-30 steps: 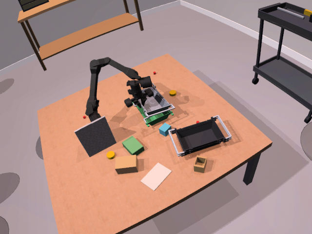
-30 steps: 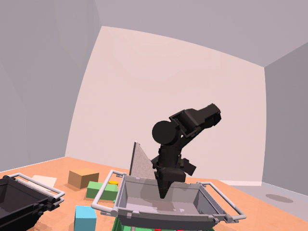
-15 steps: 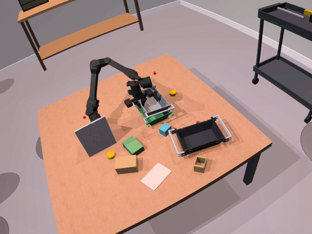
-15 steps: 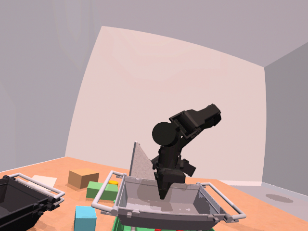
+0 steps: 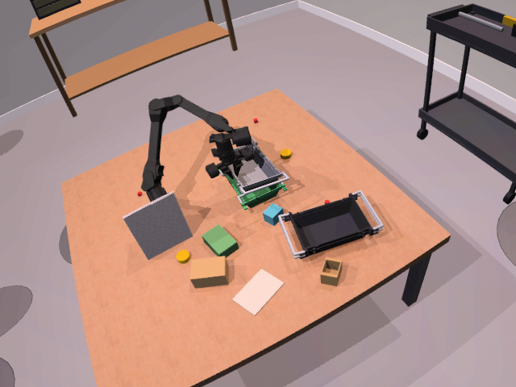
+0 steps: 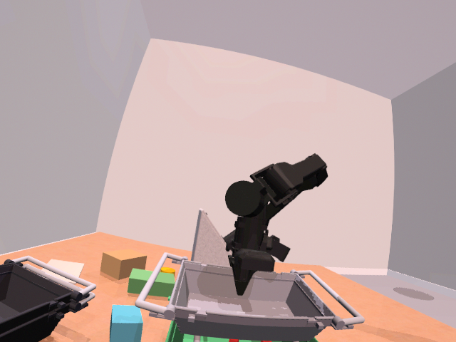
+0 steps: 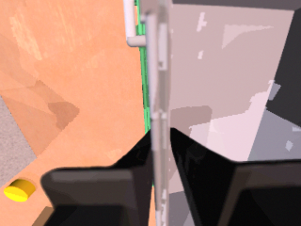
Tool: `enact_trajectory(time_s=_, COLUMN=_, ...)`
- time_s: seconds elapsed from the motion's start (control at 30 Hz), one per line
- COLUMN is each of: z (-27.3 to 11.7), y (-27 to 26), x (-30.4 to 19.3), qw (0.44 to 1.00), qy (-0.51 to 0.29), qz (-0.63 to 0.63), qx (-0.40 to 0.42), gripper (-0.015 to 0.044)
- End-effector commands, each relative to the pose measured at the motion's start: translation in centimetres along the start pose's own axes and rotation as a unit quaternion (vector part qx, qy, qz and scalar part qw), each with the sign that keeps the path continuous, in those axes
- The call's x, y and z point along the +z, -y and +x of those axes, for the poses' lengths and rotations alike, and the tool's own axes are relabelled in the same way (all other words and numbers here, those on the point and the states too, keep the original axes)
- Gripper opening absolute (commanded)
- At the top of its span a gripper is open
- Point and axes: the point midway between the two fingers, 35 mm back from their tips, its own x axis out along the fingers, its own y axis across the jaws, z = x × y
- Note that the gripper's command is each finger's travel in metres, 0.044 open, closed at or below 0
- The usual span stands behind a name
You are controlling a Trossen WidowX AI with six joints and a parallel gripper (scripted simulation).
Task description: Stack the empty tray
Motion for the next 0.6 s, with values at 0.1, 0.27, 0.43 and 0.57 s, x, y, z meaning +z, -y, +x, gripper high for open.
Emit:
enact_trajectory(time_s=0.1, z=0.63, y=-0.53, x=0.35, qw=1.000, qy=0.000, qz=0.002, qx=0.015, gripper=0.0000)
enact_trajectory(time_s=0.27, z=0.63, y=-0.53, x=0.35, qw=1.000, qy=0.000, qz=0.002, qx=0.015, gripper=0.0000)
enact_trajectory(time_s=0.43, z=0.63, y=-0.53, x=0.35, qw=1.000, qy=0.000, qz=0.002, qx=0.015, gripper=0.0000)
enact_trajectory(time_s=0.57, z=0.63, y=-0.53, x=0.35, qw=1.000, qy=0.000, qz=0.002, qx=0.015, gripper=0.0000)
